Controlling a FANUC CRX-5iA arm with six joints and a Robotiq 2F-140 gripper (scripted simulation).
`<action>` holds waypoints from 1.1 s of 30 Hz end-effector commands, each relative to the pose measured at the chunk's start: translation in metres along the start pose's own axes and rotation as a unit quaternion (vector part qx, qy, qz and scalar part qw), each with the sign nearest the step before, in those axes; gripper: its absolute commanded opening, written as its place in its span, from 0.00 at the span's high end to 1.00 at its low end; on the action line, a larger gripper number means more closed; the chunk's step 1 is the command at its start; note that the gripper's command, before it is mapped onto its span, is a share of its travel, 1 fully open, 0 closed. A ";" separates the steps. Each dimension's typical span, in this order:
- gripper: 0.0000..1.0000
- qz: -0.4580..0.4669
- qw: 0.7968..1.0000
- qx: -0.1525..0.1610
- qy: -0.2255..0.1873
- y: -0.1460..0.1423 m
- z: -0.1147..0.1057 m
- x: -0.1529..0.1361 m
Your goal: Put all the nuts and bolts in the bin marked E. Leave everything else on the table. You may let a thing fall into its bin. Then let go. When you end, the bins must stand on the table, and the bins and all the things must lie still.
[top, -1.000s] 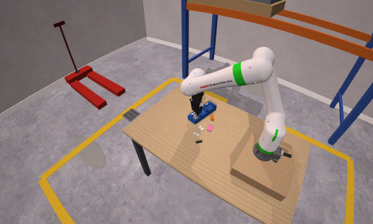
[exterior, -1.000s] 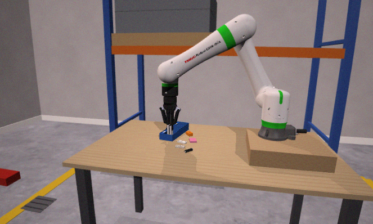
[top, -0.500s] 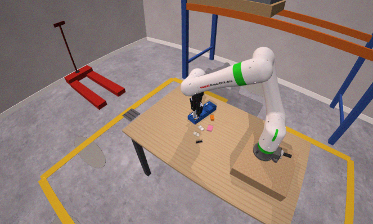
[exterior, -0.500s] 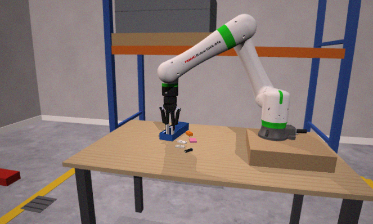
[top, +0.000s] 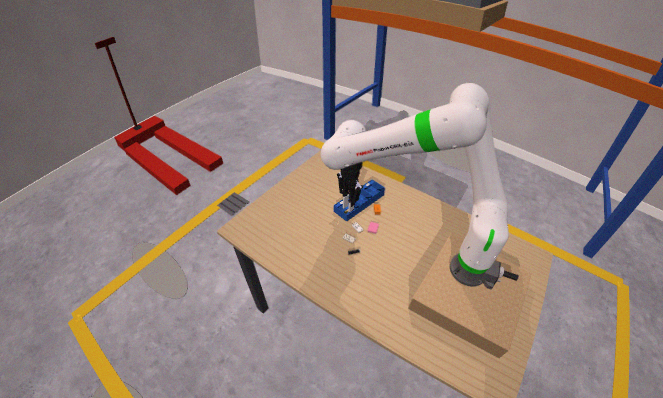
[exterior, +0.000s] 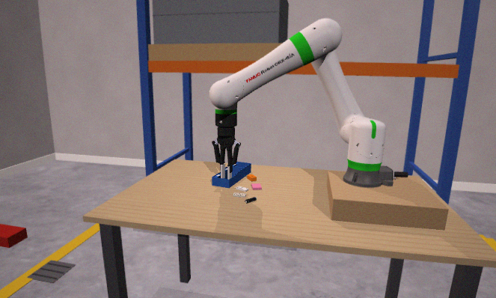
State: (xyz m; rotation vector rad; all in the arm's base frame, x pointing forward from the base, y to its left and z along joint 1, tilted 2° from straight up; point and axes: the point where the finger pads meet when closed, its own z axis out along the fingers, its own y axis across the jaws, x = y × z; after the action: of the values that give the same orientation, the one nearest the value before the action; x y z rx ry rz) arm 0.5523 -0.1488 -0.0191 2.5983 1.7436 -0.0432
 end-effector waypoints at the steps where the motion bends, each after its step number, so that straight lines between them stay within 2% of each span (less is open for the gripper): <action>1: 0.82 0.000 1.000 0.000 0.000 0.000 -0.005 0.000; 16: 0.82 0.000 1.000 0.000 0.000 0.000 -0.022 0.000; 21: 0.82 0.000 1.000 0.000 0.000 0.000 -0.046 0.000; 28: 0.82 0.000 1.000 0.000 0.000 0.000 -0.046 0.000; 29: 0.00 0.000 1.000 0.000 0.000 0.000 -0.050 0.000; 33: 0.00 0.000 1.000 0.000 0.000 0.000 -0.066 0.000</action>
State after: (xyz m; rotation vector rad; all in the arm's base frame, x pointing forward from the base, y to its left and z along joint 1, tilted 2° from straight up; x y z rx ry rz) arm 0.5530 -0.1471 0.0358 2.5982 1.7435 -0.0431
